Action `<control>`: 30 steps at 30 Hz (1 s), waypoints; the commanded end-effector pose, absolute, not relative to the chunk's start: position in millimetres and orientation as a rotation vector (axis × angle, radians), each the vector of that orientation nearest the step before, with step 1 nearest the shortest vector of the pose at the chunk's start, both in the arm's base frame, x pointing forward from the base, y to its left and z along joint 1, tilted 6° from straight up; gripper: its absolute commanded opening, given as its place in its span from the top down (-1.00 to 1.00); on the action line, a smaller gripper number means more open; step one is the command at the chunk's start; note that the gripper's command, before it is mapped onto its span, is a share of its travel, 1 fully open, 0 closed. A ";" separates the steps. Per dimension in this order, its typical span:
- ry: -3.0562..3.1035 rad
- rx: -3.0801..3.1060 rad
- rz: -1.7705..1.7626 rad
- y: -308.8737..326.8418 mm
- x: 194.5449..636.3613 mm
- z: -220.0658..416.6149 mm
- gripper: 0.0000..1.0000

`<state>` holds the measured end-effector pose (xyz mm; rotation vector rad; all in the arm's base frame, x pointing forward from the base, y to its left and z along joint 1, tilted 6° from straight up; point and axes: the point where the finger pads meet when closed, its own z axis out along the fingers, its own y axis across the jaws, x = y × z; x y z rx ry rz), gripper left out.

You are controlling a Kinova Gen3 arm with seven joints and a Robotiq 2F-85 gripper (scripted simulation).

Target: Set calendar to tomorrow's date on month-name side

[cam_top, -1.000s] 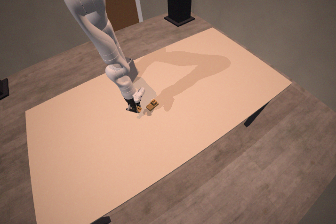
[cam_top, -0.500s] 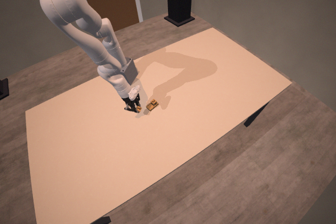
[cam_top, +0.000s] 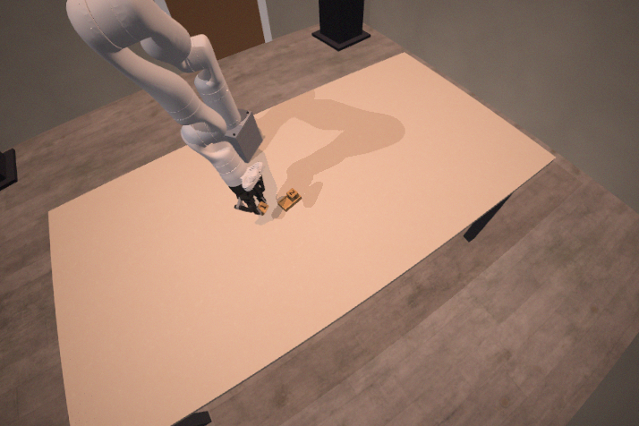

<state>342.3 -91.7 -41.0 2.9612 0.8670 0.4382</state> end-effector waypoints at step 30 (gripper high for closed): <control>0.896 2.951 0.829 -91.3 338.6 -42.6 0.47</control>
